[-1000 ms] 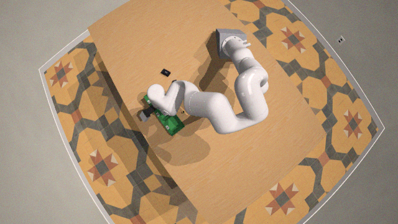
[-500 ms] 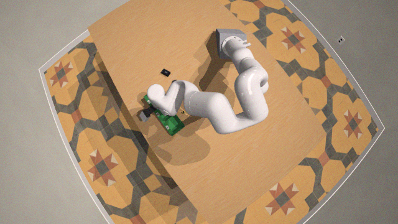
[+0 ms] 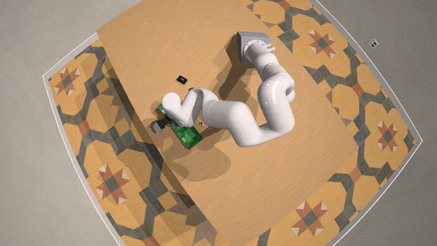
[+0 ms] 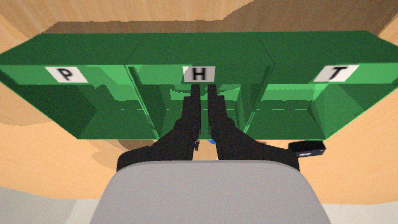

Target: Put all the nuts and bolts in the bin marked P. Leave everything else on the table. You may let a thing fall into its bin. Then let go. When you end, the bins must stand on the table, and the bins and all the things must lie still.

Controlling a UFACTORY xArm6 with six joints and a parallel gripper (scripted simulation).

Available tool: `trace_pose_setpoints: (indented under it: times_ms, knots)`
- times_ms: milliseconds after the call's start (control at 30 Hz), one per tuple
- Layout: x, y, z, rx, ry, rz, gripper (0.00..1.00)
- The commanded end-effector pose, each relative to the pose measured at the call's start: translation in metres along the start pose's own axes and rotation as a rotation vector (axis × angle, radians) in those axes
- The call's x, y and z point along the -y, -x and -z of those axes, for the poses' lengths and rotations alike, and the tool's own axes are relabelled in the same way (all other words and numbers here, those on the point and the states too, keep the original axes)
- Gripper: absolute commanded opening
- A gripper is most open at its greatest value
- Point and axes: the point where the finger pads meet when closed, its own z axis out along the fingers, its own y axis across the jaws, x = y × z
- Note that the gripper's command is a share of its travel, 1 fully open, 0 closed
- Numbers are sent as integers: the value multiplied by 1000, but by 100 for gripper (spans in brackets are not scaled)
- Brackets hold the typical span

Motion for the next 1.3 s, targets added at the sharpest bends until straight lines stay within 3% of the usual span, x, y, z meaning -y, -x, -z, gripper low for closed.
trace_pose_setpoints:
  times_ms: [0, 900, 1167, 1267]
  knots:
    - [0, -1, 1, -3, 1, 1, 7]
    - [0, -1, 29, -3, 1, 1, 7]
    - [0, -1, 60, -3, 1, 1, 7]
    - [0, -1, 60, -3, 1, 1, 7]
